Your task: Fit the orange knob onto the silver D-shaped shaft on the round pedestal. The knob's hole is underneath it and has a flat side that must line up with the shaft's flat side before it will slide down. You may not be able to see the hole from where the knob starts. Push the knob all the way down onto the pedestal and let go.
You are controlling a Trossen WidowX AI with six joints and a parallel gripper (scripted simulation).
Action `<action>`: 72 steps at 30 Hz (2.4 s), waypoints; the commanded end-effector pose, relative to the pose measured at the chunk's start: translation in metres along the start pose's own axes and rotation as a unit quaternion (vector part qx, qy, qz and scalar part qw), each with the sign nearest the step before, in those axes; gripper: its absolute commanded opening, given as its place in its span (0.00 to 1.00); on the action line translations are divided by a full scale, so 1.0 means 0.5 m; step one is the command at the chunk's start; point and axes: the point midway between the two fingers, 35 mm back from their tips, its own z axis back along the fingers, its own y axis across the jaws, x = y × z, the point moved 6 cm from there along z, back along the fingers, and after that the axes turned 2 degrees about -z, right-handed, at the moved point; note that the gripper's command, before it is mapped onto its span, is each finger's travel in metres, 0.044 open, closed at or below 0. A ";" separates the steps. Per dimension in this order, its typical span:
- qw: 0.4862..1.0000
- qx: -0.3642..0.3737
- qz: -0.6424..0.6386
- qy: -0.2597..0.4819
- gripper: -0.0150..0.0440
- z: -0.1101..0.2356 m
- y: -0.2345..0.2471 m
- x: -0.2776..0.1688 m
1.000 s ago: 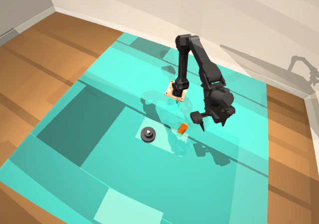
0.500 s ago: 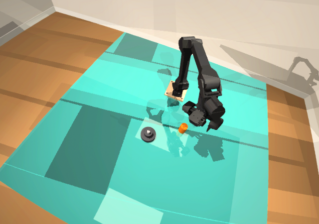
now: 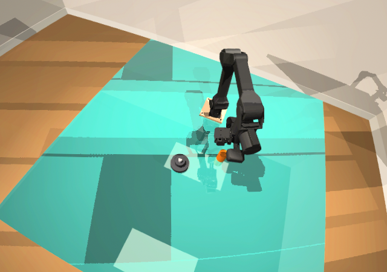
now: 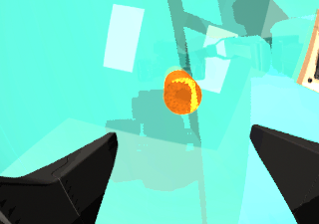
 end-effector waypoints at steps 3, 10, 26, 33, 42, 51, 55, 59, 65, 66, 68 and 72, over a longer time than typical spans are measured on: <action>0.999 -0.015 -0.047 -0.011 1.00 -0.003 0.001 0.007; 0.999 -0.015 -0.047 -0.011 1.00 -0.057 0.000 0.008; 0.999 -0.015 -0.047 -0.011 1.00 -0.108 -0.005 0.009; 0.999 -0.015 -0.047 -0.011 1.00 -0.131 -0.004 0.008; 0.999 -0.015 -0.047 -0.011 1.00 -0.160 -0.004 0.009; 0.999 -0.015 -0.047 -0.011 1.00 -0.189 -0.005 0.009; 0.999 -0.015 -0.047 -0.011 1.00 -0.202 -0.006 0.010; 0.999 -0.015 -0.047 -0.011 1.00 -0.214 -0.008 0.010; 0.999 -0.015 -0.047 -0.011 1.00 -0.233 -0.011 0.011; 0.999 -0.015 -0.047 -0.011 1.00 -0.235 -0.011 0.011; 0.999 -0.015 -0.047 -0.011 1.00 -0.237 -0.012 0.011; 0.999 -0.015 -0.047 -0.011 0.82 -0.237 -0.012 0.011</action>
